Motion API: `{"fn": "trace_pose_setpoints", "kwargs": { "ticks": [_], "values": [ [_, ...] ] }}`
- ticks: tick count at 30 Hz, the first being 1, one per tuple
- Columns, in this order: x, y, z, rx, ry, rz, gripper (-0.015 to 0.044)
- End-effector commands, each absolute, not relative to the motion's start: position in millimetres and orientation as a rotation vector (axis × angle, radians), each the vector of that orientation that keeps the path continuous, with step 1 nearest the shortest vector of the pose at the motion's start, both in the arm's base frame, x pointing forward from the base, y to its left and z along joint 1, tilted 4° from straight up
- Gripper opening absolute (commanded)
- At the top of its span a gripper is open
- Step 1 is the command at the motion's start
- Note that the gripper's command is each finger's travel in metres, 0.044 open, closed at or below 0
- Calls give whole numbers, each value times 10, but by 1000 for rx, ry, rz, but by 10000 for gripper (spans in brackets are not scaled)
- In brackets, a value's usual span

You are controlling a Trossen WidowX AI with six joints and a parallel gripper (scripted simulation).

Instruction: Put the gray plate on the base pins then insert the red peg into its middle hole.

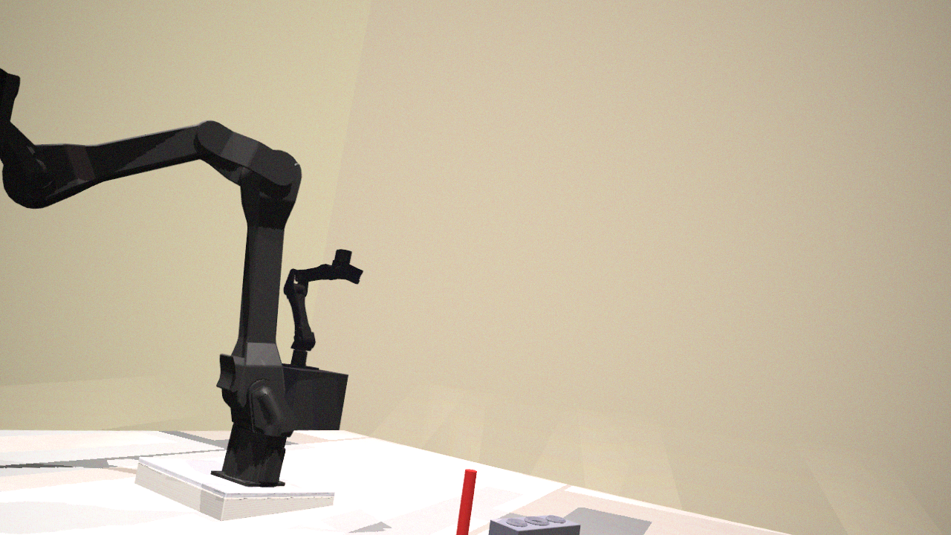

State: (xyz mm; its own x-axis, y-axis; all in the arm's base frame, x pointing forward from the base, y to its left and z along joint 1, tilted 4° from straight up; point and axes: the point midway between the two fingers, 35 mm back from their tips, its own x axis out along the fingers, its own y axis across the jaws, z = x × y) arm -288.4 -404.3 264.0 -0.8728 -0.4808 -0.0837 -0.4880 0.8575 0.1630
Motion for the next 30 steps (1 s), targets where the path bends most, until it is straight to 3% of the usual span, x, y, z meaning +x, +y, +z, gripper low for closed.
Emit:
{"fn": "trace_pose_setpoints", "kwargs": {
  "ticks": [1, 4, 18, 30],
  "values": [
    [-2884, -4043, 2640, -780, 2989, 279, 426],
    [-2667, -4203, 2615, -885, 2952, 448, 440],
    [-464, -4972, 2374, -1807, 2338, 1815, 440],
    [1322, -4725, 2142, -2445, 1296, 2854, 440]
  ]
}}
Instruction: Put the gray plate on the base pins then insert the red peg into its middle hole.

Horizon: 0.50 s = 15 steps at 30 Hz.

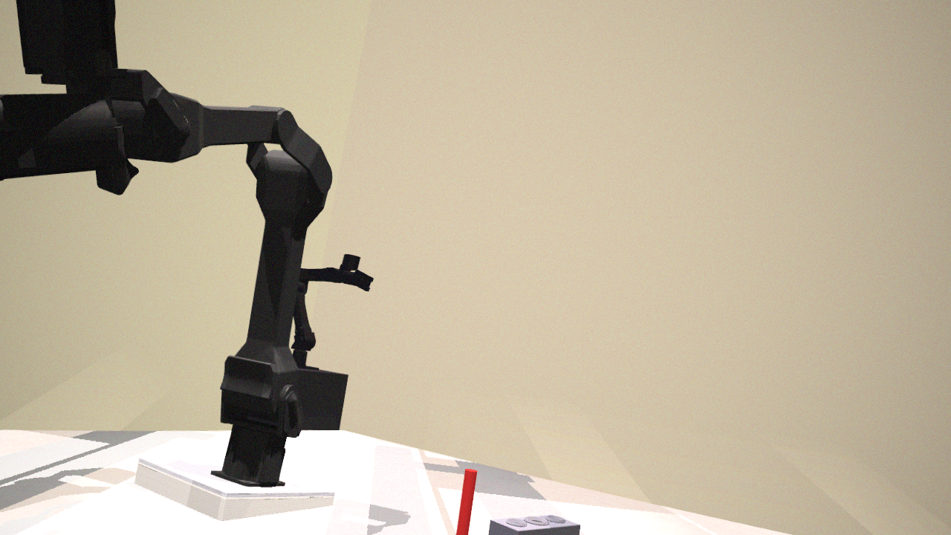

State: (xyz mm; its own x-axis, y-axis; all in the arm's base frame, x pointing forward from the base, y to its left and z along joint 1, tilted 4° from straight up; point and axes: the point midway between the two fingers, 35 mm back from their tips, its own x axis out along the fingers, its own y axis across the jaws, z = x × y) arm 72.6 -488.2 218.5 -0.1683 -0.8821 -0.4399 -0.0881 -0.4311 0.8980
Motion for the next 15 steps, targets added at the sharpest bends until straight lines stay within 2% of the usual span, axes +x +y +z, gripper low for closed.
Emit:
{"fn": "trace_pose_setpoints", "kwargs": {
  "ticks": [1, 15],
  "values": [
    [1451, -4675, 2124, 1400, -667, -1649, 440],
    [3080, -3513, 1957, 936, 342, -1267, 440]
  ]
}}
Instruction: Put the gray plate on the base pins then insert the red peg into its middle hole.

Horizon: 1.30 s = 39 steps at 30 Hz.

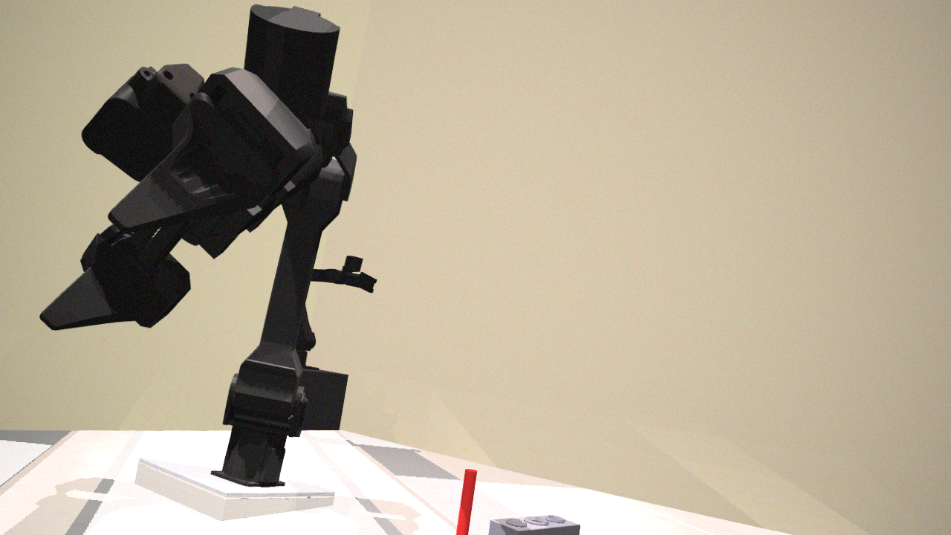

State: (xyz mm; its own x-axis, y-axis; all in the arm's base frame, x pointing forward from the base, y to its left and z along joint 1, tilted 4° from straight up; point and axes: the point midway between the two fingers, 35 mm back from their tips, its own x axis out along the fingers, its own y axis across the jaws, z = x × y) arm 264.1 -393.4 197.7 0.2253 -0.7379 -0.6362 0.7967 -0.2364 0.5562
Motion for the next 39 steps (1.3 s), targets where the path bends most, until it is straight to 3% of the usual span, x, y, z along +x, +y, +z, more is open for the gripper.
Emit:
{"fn": "trace_pose_setpoints", "kwargs": {
  "ticks": [1, 9, 19, 39],
  "values": [
    [3171, -3403, 1943, 891, 405, -1225, 440],
    [3707, -2460, 1826, 490, 849, -822, 440],
    [3926, -1359, 1710, -7, 1175, -267, 440],
    [3435, 529, 1726, -905, 1273, 970, 440]
  ]
}}
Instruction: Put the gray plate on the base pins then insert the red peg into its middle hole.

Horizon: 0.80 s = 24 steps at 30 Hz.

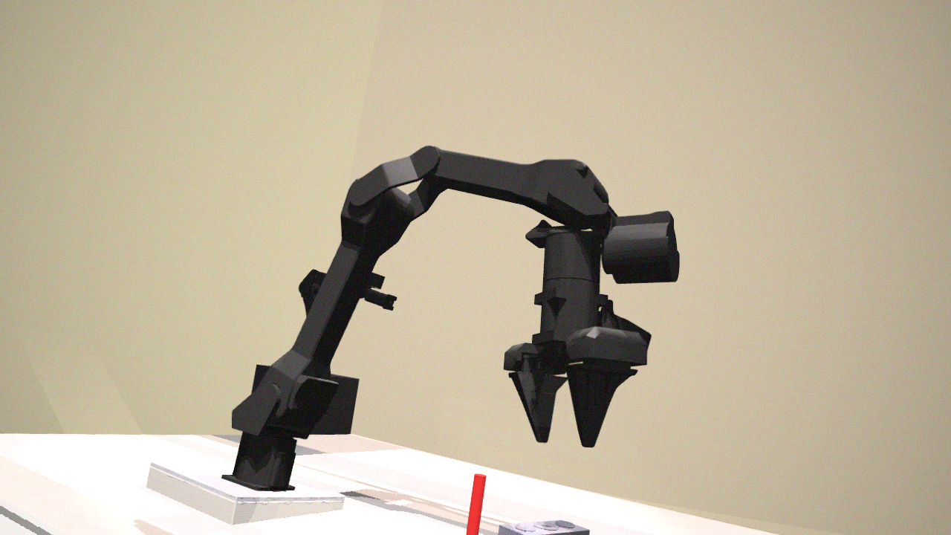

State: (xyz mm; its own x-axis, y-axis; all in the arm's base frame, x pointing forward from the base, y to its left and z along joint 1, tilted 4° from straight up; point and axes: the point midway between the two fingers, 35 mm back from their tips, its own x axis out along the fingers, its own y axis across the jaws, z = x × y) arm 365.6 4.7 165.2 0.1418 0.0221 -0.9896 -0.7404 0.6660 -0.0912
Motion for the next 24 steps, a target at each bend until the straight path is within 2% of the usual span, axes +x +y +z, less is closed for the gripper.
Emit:
{"fn": "trace_pose_setpoints", "kwargs": {
  "ticks": [1, 13, 19, 24],
  "values": [
    [3435, 530, 1726, -905, 1273, 970, 440],
    [3438, 532, 1705, -905, 1273, 970, 440],
    [3463, 580, 1100, -905, 1272, 970, 440],
    [3447, 597, 1079, -904, 1272, 971, 440]
  ]
}}
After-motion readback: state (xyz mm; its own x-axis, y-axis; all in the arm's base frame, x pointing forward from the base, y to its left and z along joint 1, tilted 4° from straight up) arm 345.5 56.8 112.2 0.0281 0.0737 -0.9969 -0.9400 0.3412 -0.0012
